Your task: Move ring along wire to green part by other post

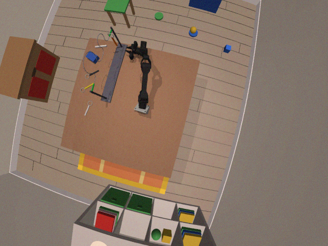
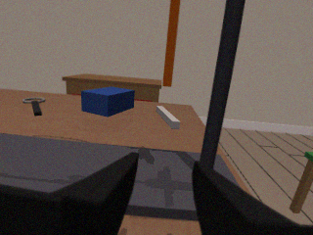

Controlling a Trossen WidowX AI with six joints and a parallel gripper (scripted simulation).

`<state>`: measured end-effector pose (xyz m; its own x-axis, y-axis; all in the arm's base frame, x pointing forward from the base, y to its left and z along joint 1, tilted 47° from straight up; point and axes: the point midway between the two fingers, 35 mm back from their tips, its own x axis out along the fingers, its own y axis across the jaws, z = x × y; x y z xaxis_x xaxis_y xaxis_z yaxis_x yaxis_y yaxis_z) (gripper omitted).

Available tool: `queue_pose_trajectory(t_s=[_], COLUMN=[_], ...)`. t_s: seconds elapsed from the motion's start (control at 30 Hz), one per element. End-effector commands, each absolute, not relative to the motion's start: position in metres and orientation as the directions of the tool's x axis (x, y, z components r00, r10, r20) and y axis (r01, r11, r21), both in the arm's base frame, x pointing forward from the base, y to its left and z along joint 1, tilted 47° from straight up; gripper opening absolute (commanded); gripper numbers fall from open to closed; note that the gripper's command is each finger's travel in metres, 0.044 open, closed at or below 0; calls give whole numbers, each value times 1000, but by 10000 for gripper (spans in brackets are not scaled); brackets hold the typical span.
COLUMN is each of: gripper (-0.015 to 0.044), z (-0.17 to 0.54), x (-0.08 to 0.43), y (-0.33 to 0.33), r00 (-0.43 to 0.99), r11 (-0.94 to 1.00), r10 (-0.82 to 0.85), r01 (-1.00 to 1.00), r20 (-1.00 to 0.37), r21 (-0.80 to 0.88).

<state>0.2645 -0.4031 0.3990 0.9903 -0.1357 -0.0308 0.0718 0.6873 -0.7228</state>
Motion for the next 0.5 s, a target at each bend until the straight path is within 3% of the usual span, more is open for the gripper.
queue_pose_trajectory(t_s=[0.0, 0.47], gripper=[160, 160], z=[403, 434], x=[266, 319], y=[-403, -371], r00=[992, 993], r11=[654, 655], r10=[-121, -121], r01=[63, 66], r20=[-22, -18], r21=[-754, -753])
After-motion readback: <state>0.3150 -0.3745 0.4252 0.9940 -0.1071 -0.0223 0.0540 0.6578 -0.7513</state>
